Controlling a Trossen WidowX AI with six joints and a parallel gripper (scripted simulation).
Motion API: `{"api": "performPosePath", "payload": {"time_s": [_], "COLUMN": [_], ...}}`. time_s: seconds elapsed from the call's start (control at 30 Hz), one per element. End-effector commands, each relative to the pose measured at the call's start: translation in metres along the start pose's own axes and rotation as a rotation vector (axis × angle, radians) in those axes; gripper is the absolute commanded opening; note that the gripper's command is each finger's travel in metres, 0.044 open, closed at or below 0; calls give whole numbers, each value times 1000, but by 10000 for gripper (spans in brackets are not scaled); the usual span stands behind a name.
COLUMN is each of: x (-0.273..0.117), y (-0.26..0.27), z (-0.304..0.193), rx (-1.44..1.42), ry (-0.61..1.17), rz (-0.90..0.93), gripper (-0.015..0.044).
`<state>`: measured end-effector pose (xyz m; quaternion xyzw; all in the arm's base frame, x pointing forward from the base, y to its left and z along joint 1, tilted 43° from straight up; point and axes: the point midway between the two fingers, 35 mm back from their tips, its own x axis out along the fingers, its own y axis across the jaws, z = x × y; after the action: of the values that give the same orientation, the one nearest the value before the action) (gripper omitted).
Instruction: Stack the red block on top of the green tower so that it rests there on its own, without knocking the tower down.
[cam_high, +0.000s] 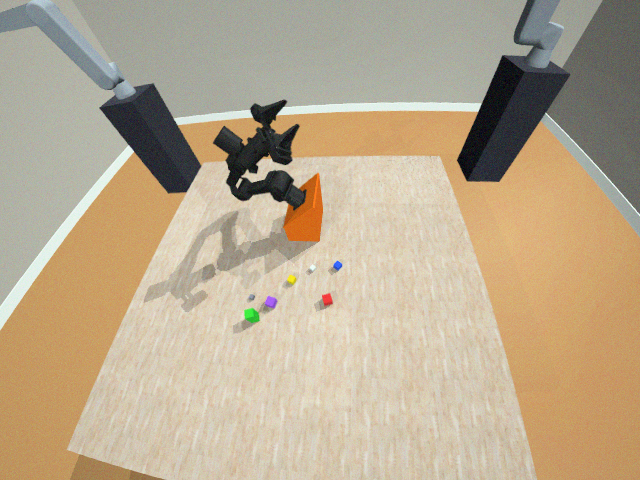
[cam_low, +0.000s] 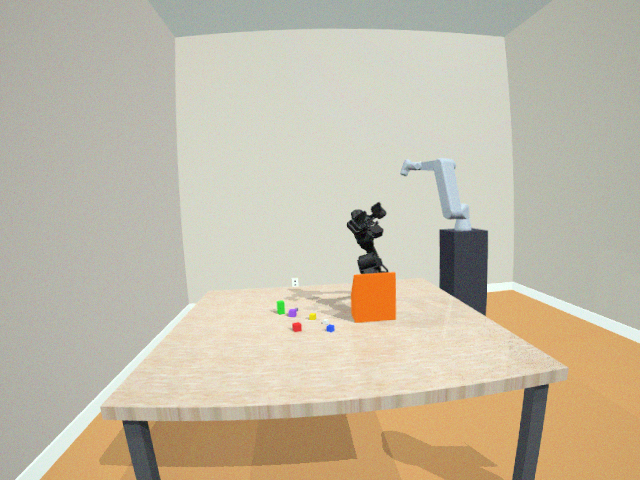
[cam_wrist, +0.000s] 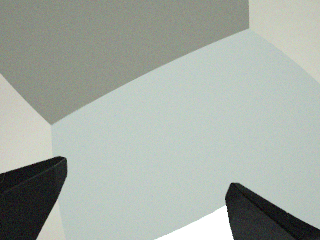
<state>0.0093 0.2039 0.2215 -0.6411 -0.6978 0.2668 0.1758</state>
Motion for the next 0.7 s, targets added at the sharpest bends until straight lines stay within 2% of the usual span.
{"api": "performPosePath", "payload": {"time_s": [0.0, 0.03, 0.67], "x": [0, 1, 18], "y": [1, 2, 87], "z": [0, -1, -33], "rx": [7, 29, 800], "ry": [0, -1, 87], "rz": [4, 16, 506], "gripper": [426, 440, 440]}}
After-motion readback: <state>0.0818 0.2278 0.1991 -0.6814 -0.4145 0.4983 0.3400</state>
